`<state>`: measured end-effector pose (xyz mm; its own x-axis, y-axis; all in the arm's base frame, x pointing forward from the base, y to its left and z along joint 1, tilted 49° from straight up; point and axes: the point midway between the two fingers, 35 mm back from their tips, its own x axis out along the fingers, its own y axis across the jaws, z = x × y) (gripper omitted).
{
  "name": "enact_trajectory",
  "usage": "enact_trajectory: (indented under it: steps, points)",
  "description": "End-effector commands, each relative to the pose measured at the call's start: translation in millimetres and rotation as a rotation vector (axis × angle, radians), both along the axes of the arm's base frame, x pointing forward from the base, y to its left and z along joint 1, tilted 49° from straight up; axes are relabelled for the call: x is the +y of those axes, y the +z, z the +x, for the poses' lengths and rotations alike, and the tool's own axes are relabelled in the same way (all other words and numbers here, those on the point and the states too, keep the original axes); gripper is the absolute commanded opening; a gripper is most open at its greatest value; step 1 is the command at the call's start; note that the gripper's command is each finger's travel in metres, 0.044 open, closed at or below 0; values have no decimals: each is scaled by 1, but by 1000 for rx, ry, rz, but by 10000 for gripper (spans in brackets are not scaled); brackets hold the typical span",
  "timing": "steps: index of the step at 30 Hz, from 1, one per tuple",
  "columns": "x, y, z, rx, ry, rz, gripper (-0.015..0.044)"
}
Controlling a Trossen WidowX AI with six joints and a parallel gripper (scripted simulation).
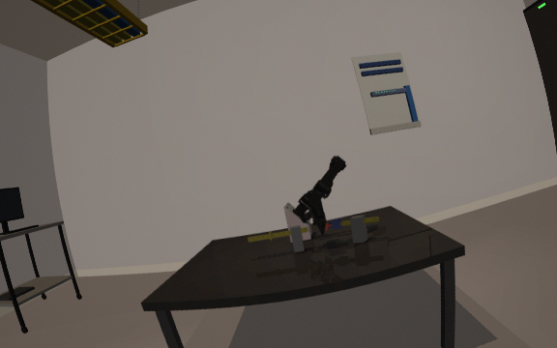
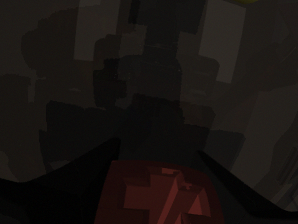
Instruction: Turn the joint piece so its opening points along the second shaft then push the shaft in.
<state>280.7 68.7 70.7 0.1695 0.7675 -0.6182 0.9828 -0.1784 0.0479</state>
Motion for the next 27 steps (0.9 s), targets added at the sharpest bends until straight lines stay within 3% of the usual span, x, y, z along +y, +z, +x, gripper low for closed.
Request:
enact_trajectory:
  steps: [1, 16, 21, 24, 27]
  points:
    - [0, 0, 1, -20, 15, 13, 0]
    - [0, 0, 1, -13, 12, 12, 0]
    - [0, 0, 1, -13, 12, 12, 131]
    - [0, 0, 1, -13, 12, 12, 147]
    - [0, 0, 1, -13, 12, 12, 226]
